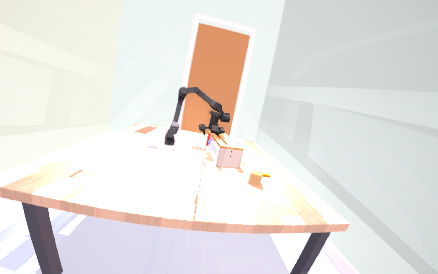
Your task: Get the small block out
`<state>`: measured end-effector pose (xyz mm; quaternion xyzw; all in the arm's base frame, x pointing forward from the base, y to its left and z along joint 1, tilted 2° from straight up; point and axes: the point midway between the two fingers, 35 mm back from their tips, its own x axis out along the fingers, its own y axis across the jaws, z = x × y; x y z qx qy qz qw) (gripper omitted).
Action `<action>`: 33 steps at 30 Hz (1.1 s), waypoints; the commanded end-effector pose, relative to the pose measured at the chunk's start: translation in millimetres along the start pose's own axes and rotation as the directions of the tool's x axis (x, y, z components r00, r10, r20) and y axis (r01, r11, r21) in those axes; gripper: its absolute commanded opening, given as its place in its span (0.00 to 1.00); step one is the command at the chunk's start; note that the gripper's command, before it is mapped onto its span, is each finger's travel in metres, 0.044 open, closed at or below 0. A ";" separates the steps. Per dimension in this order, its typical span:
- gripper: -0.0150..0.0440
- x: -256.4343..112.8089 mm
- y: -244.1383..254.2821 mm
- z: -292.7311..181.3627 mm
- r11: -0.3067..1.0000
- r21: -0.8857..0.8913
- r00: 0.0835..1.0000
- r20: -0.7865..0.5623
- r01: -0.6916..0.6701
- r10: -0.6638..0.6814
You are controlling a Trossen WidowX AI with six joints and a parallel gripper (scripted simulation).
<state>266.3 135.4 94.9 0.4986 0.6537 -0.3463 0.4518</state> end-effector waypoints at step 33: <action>0.74 -52.6 -2.1 -54.6 0.093 -0.987 0.978 0.146 0.133 0.147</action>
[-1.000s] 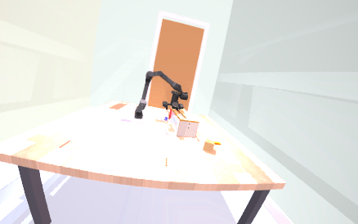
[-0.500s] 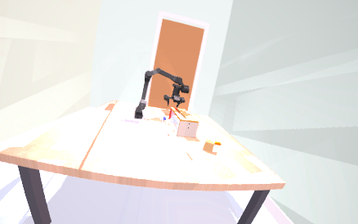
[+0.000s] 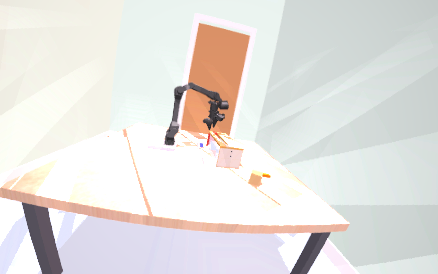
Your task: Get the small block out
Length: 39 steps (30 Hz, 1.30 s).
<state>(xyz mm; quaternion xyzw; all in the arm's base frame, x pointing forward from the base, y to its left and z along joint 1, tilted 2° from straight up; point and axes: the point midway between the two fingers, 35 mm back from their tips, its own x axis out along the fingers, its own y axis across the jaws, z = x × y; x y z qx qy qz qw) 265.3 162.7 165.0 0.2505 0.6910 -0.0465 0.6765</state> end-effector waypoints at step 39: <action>0.74 0.6 -2.0 -51.6 -0.988 0.144 0.948 0.318 -0.051 -0.002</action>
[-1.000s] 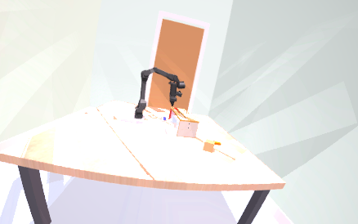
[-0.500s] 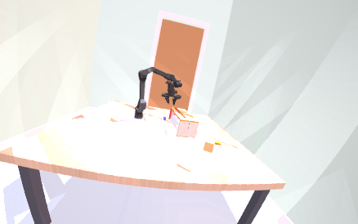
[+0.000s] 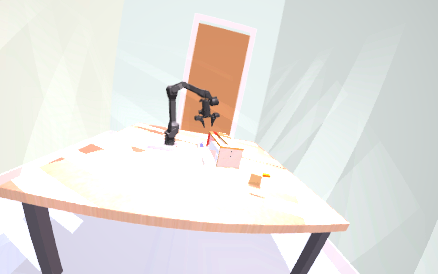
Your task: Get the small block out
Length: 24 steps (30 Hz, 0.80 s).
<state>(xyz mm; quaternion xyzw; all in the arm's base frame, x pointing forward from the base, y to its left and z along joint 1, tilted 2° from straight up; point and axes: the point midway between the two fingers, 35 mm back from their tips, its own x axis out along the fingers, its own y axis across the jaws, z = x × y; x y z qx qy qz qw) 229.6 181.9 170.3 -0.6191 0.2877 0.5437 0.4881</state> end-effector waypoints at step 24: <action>0.74 -3.5 15.9 9.0 0.127 -0.989 0.990 -0.086 -0.072 -0.112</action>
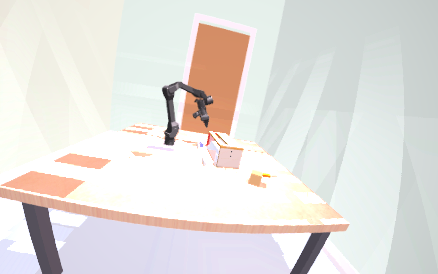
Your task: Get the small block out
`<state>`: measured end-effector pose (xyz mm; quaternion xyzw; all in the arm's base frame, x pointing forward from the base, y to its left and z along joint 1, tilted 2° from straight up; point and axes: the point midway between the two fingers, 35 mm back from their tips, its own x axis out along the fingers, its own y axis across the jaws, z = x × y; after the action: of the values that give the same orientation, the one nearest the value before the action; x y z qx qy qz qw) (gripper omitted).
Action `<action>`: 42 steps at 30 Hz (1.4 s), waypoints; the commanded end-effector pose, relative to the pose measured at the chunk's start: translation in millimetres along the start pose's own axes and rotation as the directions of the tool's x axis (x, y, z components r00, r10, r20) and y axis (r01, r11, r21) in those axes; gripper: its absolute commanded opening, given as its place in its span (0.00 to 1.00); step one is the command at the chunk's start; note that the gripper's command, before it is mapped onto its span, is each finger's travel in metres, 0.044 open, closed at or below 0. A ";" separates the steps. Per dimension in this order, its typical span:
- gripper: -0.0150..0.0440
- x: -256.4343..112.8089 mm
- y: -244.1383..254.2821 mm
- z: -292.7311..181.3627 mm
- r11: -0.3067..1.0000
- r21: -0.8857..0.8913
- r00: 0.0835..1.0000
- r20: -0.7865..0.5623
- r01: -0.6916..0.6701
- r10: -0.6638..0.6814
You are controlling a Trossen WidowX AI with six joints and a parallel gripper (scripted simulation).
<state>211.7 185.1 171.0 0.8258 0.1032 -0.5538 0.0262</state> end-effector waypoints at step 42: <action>0.74 123.9 8.5 53.6 0.998 -0.069 1.000 -0.007 -0.010 0.009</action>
<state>210.8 187.3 42.4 0.8269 0.1220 -0.5461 0.0560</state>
